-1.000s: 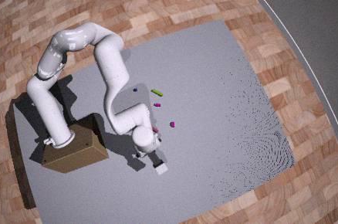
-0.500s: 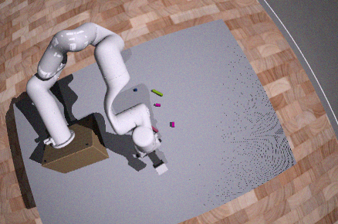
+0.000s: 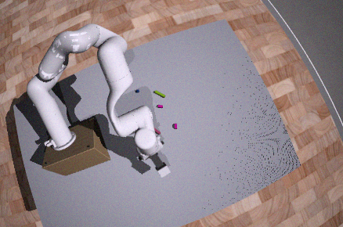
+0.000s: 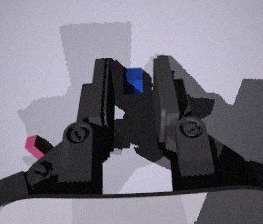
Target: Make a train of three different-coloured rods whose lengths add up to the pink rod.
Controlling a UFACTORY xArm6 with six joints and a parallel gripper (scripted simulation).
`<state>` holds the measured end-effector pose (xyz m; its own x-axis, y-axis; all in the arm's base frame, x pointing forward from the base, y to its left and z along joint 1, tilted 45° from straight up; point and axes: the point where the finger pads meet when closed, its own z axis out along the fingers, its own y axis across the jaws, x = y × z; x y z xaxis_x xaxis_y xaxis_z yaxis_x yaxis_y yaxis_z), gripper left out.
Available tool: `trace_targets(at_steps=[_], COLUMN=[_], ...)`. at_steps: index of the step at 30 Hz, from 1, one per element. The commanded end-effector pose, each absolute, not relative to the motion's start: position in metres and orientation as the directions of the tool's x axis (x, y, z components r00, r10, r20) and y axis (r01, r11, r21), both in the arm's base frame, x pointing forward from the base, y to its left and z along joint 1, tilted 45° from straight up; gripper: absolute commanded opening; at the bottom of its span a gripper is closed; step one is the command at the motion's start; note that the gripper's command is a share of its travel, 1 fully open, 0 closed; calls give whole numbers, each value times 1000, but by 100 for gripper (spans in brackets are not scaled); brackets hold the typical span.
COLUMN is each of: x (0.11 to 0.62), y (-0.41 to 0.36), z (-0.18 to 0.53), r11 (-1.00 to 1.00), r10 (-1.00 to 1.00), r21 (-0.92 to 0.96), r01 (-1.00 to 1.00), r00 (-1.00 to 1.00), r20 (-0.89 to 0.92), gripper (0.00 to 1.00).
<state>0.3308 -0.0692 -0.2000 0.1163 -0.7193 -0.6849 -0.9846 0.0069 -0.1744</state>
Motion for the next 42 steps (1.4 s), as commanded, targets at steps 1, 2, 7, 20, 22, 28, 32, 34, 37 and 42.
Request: trace_targets(at_steps=[1, 2, 7, 20, 22, 28, 32, 34, 37, 42], x=[332, 332, 332, 332, 332, 332, 332, 332, 332, 332], y=[-70, -70, -70, -70, -70, -70, -70, -70, -70, -70], z=[-200, -200, -200, -200, -200, -200, -200, -200, -200, -200], r11=[8, 8, 8, 8, 8, 8, 8, 8, 8, 8], r10=[-721, -721, -721, -721, -721, -721, -721, -721, -721, -721], r21=[-177, -177, -177, -177, -177, -177, -177, -177, -177, -177], r01=[-984, -984, -984, -984, -984, -984, -984, -984, -984, -984], r00=[117, 117, 117, 117, 117, 117, 117, 117, 117, 117], r20=[-683, -683, -683, -683, -683, -683, -683, -683, -683, -683], gripper=[24, 24, 24, 24, 24, 24, 24, 24, 24, 4])
